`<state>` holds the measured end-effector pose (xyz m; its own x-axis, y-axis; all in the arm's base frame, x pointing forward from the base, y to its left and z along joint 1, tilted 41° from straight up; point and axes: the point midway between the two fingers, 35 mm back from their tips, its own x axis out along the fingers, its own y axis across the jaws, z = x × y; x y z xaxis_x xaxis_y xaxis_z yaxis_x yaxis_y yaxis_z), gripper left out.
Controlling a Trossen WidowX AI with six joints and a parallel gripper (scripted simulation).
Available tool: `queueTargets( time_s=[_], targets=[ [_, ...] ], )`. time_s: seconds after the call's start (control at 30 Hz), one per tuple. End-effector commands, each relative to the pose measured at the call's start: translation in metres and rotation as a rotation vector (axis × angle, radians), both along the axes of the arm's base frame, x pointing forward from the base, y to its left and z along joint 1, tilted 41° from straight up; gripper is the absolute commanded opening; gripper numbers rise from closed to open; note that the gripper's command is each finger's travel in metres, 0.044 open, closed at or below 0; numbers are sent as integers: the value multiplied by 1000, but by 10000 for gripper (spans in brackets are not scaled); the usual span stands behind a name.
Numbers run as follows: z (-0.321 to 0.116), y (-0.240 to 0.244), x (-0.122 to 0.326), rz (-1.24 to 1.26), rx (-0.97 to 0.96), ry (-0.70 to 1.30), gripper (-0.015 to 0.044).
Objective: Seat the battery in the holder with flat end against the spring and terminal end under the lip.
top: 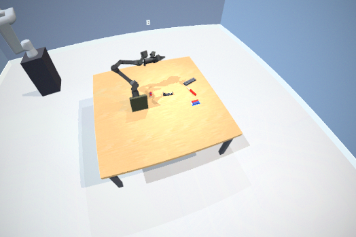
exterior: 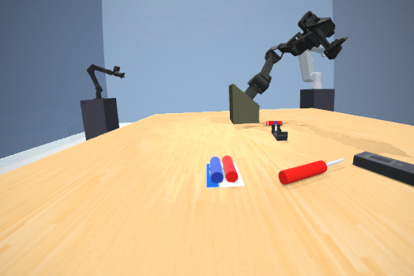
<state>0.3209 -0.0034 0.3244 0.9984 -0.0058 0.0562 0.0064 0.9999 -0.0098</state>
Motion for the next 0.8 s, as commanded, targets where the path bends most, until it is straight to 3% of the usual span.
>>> queueTargets(
  time_s=[0.0, 0.07, 0.2, 0.47, 0.77],
  targets=[
    [-2, -2, 2, -11, -4, 11, 374],
    [-23, -18, 13, -78, -40, 97, 321],
    [-90, -9, 17, 48, -251, 343, 223],
    [-218, 18, -27, 511, -559, 753, 223],
    [-286, 57, -120, 1136, -577, 881, 223]
  ],
)
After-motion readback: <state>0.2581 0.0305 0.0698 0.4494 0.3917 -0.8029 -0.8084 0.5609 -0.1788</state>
